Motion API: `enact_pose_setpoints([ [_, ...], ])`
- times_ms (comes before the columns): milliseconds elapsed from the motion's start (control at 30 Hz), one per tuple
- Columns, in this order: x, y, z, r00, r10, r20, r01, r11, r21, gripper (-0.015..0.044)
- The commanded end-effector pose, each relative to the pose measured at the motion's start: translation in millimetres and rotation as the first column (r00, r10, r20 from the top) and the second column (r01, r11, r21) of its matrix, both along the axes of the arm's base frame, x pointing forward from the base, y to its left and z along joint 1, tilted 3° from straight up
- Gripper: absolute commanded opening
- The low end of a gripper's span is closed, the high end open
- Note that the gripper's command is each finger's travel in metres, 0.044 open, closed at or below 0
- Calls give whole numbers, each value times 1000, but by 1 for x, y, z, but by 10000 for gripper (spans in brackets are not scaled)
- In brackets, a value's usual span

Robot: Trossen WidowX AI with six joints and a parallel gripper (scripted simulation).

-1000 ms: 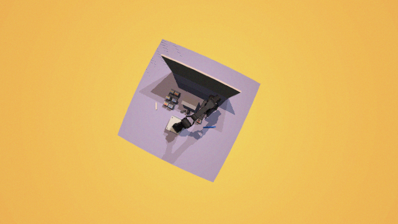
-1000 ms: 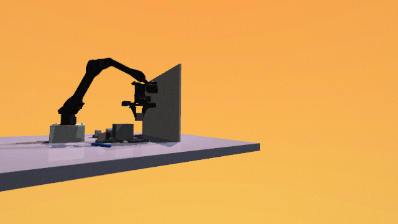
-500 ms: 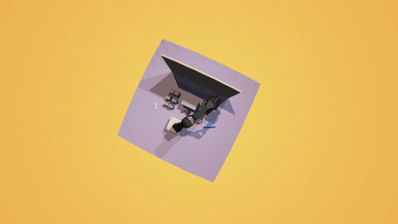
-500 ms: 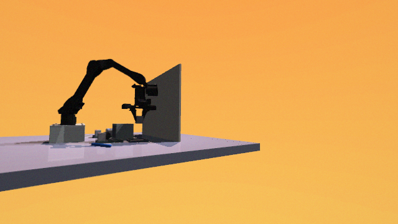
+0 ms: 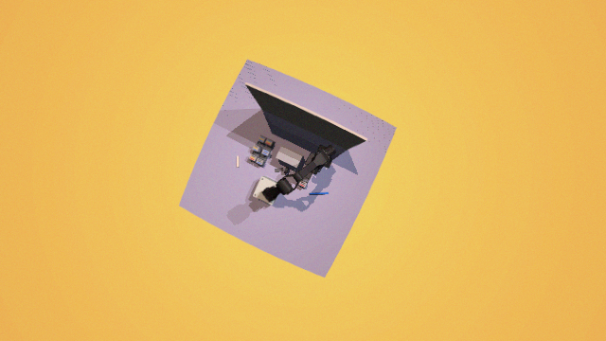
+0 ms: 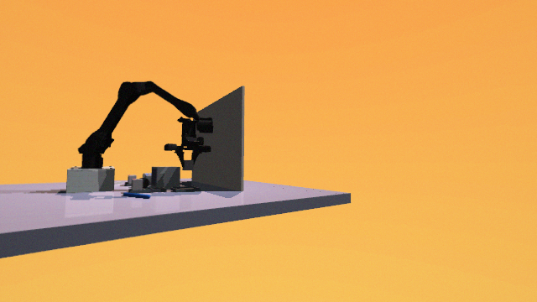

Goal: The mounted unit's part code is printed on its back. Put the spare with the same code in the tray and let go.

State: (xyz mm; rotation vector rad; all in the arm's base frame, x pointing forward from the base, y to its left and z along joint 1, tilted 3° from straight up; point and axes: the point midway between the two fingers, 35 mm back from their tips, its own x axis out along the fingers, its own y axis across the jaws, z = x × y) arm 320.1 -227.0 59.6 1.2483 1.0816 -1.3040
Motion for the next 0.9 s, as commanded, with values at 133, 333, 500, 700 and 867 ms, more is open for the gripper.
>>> enact_pose_setpoints([
  [133, 0, -1, -8, 1000, 3, 1, -3, 1000, -5, 0],
  [333, 0, -2, -14, 1000, 3, 1, -3, 1000, -5, 0],
  [500, 0, -2, -20, 1000, 3, 1, -3, 1000, -5, 0],
  [700, 0, -2, -26, 1000, 3, 1, -3, 1000, -5, 0],
  [867, -1, -3, -32, 1000, 3, 1, -3, 1000, -5, 0],
])
